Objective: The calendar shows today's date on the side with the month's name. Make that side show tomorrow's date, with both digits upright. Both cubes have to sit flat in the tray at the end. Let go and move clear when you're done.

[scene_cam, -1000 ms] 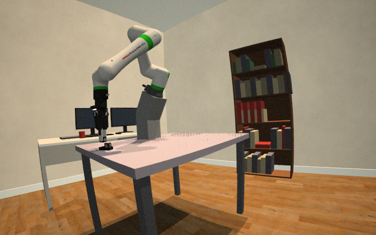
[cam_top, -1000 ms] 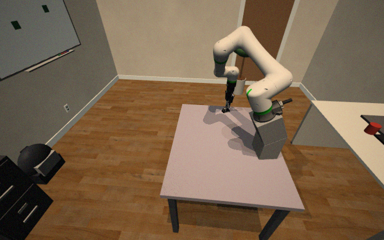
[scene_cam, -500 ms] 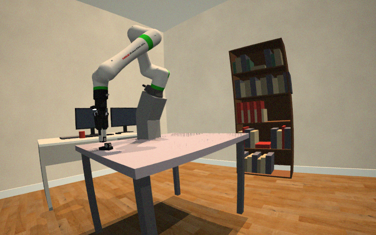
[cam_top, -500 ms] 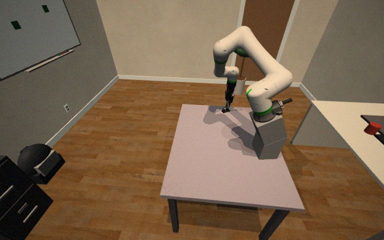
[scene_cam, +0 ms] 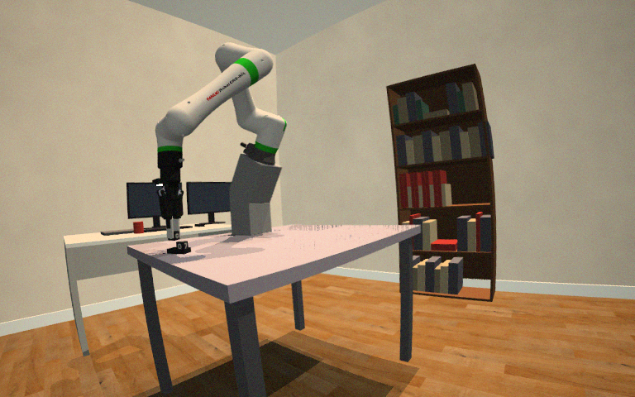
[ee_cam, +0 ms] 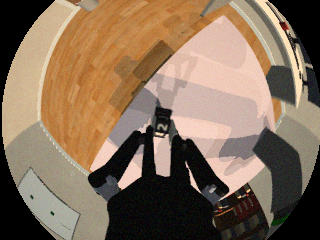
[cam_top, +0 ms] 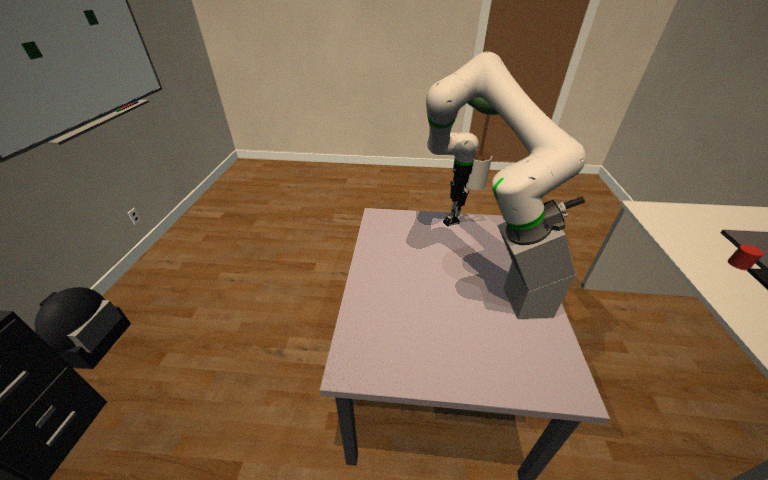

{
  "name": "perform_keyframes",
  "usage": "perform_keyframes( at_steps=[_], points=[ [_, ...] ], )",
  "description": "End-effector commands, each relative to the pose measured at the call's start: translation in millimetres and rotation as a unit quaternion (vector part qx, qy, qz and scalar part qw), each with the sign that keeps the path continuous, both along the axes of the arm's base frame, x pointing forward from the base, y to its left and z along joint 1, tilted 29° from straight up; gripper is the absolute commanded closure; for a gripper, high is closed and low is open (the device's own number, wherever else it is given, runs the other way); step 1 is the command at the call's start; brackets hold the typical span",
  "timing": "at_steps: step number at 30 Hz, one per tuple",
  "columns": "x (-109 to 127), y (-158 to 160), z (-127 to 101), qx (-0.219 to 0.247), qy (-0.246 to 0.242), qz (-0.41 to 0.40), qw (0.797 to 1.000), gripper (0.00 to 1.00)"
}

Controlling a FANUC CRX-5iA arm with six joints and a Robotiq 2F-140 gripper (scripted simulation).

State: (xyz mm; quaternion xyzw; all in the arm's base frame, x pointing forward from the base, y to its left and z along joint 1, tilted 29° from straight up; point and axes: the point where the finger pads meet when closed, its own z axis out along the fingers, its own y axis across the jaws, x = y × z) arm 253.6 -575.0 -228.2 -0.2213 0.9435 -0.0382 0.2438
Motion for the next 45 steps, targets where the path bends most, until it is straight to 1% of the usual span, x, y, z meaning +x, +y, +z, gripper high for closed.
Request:
perform_keyframes(
  at_steps=[1, 20, 45],
  points=[
    [-0.2, -0.2, 0.1, 0.000, 0.000, 0.000, 1.000, 0.75],
    [2.6, 0.0, -5.1, 0.000, 0.000, 0.000, 1.000, 0.75],
    [11.2, 0.6, -20.9, 0.000, 0.000, 0.000, 1.000, 0.75]
  ],
)
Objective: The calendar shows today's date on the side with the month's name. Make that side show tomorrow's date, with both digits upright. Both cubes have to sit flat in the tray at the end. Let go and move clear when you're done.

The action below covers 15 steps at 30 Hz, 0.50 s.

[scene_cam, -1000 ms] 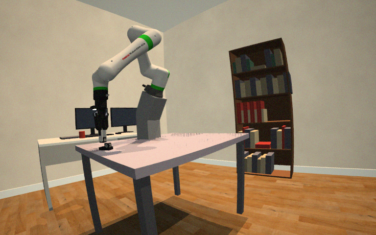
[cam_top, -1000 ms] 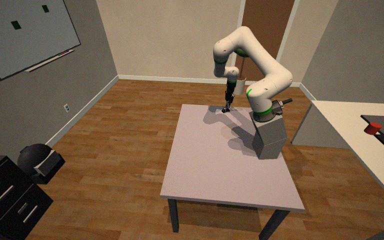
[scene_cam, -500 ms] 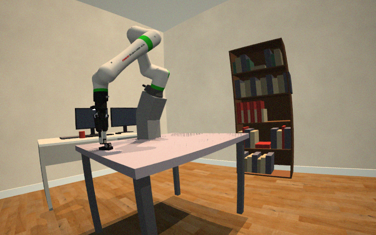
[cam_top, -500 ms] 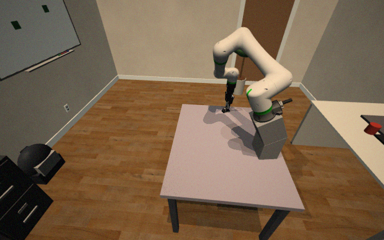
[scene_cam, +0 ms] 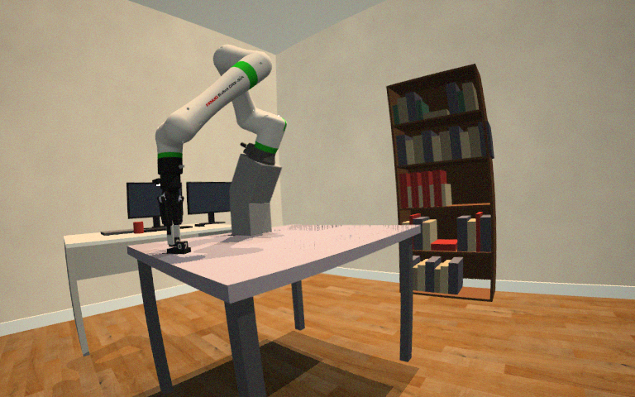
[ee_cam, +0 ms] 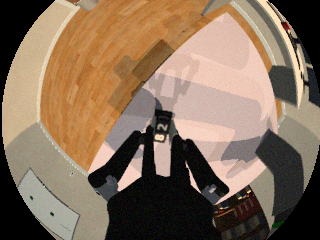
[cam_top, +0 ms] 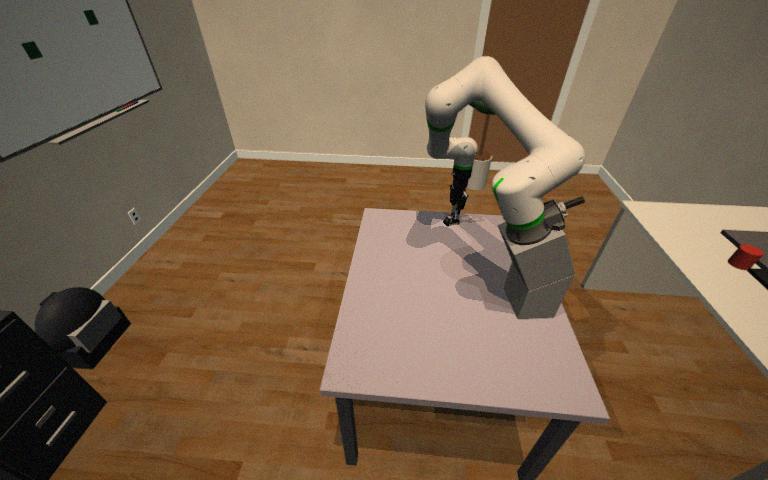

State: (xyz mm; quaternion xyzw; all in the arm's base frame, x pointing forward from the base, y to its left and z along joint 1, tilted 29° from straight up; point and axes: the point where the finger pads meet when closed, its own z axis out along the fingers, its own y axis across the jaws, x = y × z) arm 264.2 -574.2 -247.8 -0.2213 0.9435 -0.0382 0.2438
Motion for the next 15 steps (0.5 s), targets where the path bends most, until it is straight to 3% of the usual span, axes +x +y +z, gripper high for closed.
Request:
perform_keyframes(
  at_steps=[1, 15],
  points=[
    [0.8, -0.2, -1.6, 0.000, 0.000, 0.000, 1.000, 0.75],
    [1.4, -0.1, -2.8, 0.000, 0.000, 0.000, 1.000, 0.75]
  ],
)
